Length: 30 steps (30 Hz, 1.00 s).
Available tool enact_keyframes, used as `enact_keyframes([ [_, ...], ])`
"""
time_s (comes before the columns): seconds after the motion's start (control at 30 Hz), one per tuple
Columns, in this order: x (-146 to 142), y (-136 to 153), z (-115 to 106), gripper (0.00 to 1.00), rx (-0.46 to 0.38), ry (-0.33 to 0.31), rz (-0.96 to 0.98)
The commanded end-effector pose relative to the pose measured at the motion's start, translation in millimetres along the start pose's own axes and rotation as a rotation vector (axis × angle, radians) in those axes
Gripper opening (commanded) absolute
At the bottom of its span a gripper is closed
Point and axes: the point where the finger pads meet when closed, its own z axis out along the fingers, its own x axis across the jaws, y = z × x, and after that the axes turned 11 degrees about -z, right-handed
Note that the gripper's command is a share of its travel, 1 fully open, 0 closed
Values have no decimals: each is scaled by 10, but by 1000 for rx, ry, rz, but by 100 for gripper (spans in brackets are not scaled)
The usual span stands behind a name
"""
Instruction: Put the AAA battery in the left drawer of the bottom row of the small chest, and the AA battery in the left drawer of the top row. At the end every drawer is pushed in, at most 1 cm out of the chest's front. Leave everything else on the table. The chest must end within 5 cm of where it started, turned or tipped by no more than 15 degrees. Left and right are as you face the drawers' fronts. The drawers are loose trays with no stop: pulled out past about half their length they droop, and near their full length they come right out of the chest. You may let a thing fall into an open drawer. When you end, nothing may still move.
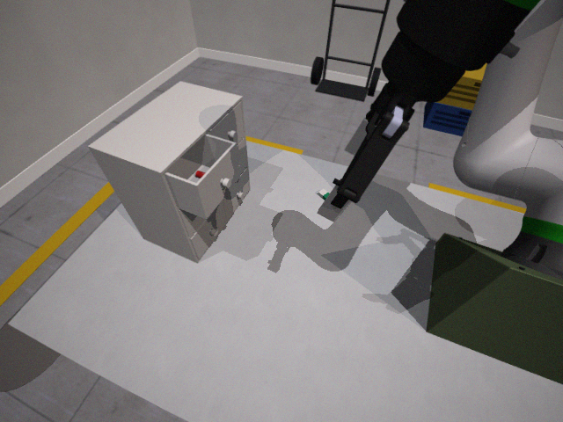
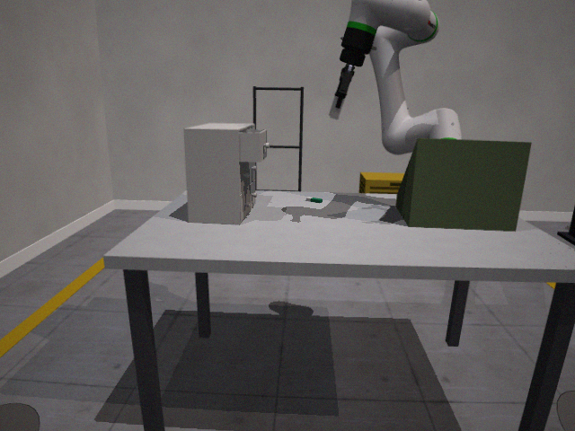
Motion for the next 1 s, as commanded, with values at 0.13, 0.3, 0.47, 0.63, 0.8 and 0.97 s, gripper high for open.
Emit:
enact_keyframes([
  [0.13, 116, -310, 543, 100, 388, 85, 12],
  [0.3, 132, -384, 679, 100, 519, 114, 6],
  [0.47, 168, -486, 854, 100, 638, 144, -1],
  [0.63, 153, -514, 924, 100, 746, 162, 2],
  [0.8, 146, -514, 931, 100, 806, 171, 6],
  [0.97, 146, -514, 931, 0, 927, 191, 24],
])
